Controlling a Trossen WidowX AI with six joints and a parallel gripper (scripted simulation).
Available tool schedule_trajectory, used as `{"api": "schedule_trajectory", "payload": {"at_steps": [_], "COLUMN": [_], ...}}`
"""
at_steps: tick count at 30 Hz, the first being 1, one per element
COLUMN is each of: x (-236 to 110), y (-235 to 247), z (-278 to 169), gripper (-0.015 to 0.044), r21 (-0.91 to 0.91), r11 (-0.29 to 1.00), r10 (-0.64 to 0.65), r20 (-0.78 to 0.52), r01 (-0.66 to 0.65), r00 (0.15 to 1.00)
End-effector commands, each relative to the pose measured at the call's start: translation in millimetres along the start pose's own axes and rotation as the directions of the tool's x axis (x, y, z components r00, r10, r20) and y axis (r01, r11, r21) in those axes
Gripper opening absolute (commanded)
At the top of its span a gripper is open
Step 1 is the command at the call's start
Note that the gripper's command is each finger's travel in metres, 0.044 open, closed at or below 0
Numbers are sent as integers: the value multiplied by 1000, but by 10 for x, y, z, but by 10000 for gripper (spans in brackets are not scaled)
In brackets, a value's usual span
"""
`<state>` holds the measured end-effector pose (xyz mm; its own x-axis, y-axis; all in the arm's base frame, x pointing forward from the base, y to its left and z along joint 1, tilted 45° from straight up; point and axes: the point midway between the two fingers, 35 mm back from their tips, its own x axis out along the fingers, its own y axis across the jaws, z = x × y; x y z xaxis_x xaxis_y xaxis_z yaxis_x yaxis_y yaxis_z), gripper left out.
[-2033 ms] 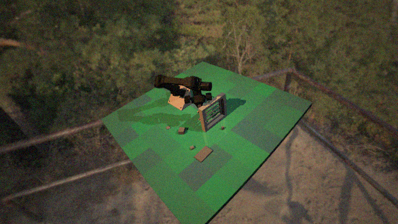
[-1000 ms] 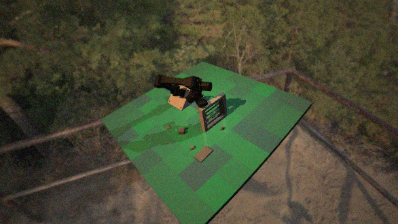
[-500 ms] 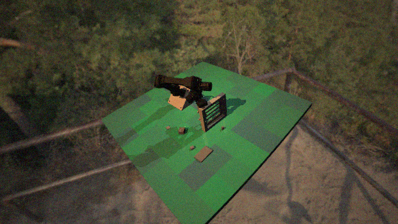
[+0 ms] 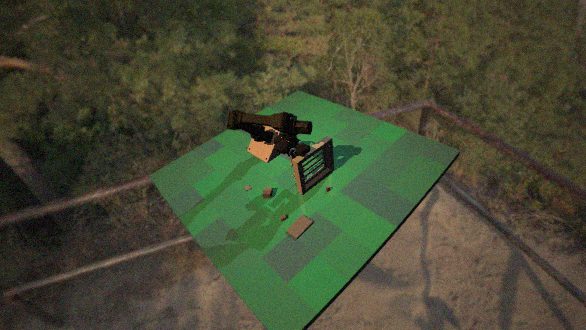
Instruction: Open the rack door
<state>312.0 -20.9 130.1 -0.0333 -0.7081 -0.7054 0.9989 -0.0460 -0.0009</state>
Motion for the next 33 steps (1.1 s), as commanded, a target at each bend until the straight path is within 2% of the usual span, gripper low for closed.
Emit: {"api": "schedule_trajectory", "payload": {"at_steps": [1,9,18,26,33], "x": [3,3,3,3,3], "y": [3,3,3,3,2], "z": [-5,-5,-5,-5,-5], "gripper": [288,288,288,288,288], "r21": [-199,-562,-864,-991,-977], "r11": [980,827,504,131,-213], "r10": [0,0,0,0,0], "r20": [-1,-1,-1,-1,-1], "r01": [0,-1,-1,-1,-1], "r00": [1000,1000,1000,1000,1000]}}
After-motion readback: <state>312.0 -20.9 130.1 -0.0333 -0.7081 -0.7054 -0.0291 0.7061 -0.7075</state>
